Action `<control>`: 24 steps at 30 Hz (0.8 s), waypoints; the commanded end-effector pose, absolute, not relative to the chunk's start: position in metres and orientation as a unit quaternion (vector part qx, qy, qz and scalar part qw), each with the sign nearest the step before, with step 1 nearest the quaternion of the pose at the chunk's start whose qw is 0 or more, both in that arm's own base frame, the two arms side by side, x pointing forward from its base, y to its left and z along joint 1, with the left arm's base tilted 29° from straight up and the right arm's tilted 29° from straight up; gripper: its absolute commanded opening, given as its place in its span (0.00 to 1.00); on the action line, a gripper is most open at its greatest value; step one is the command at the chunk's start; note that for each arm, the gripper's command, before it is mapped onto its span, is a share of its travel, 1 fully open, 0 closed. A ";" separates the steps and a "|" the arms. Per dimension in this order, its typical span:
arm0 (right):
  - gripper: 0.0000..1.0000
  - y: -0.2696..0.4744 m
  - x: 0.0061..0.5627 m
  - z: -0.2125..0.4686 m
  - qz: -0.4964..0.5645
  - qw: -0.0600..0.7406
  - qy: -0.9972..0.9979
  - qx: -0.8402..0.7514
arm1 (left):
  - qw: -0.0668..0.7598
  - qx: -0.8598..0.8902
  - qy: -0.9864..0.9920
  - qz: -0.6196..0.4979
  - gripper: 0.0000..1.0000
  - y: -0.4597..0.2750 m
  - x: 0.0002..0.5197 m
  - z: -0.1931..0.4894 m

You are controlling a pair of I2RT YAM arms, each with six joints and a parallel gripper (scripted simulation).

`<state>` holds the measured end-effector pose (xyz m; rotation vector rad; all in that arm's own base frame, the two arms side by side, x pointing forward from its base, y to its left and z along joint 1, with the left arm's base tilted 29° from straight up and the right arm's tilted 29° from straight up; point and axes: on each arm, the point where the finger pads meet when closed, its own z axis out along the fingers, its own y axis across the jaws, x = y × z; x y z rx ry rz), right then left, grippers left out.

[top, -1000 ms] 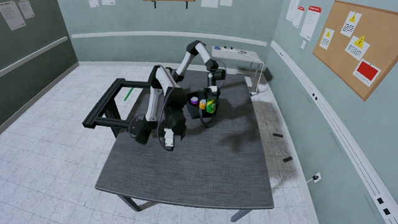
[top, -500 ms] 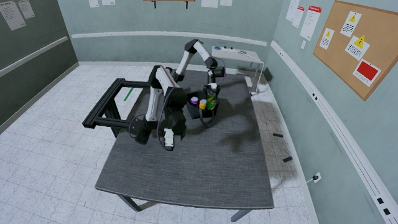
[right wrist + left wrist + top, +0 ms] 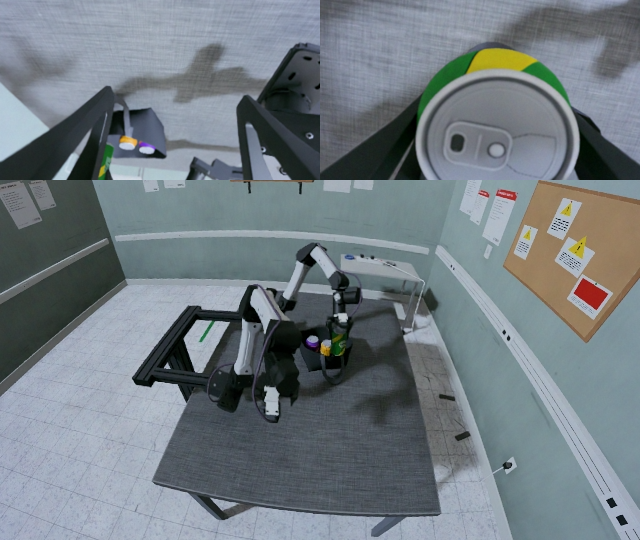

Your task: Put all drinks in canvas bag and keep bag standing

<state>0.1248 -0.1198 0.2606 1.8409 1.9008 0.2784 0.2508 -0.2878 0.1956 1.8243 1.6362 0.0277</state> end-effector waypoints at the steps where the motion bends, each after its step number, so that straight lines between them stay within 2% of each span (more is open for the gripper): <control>1: 0.86 -0.116 0.125 0.264 0.104 0.244 0.697 0.666 | 0.397 0.698 0.595 -0.015 0.70 -0.315 0.249 0.229; 24: 0.86 -0.116 0.125 0.264 0.104 0.244 0.697 0.666 | 0.392 0.701 0.595 -0.014 0.70 -0.317 0.251 0.229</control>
